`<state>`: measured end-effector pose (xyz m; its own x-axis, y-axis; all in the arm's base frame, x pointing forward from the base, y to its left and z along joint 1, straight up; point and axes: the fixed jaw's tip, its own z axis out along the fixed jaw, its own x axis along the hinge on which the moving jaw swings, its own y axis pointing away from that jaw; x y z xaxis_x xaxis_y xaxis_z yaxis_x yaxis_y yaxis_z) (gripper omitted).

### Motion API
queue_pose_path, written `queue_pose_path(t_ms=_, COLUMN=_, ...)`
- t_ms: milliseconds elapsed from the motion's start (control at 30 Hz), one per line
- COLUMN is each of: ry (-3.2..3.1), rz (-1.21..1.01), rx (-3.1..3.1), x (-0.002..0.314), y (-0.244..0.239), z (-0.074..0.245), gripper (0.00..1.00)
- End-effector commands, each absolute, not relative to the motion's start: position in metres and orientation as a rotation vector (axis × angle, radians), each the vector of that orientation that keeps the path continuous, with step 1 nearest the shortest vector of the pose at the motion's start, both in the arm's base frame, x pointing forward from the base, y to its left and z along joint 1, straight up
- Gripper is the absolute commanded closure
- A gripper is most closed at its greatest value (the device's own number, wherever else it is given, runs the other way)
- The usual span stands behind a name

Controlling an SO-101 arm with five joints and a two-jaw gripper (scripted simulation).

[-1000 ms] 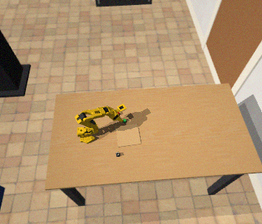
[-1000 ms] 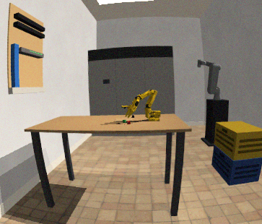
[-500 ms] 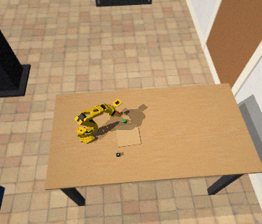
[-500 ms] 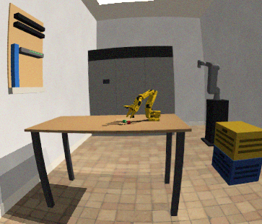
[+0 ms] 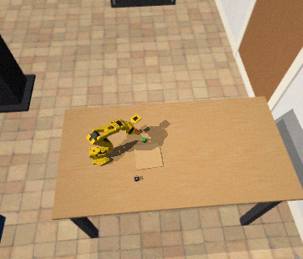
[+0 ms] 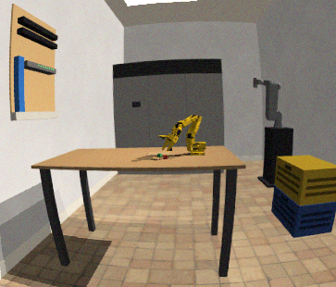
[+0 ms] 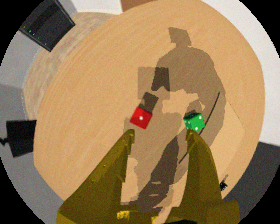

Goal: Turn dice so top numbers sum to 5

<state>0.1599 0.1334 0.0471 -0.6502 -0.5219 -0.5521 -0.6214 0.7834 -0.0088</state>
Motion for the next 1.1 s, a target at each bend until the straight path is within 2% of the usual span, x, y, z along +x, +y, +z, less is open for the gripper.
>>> queue_pose_path(t_ms=0, ry=2.399, rz=0.266, rx=-0.839, x=0.1607, y=0.1370, z=0.0538, gripper=0.72)
queue_pose_path(t_ms=1067, ry=2.418, rz=0.258, rx=-0.848, x=0.1553, y=0.1327, z=0.0497, gripper=0.72)
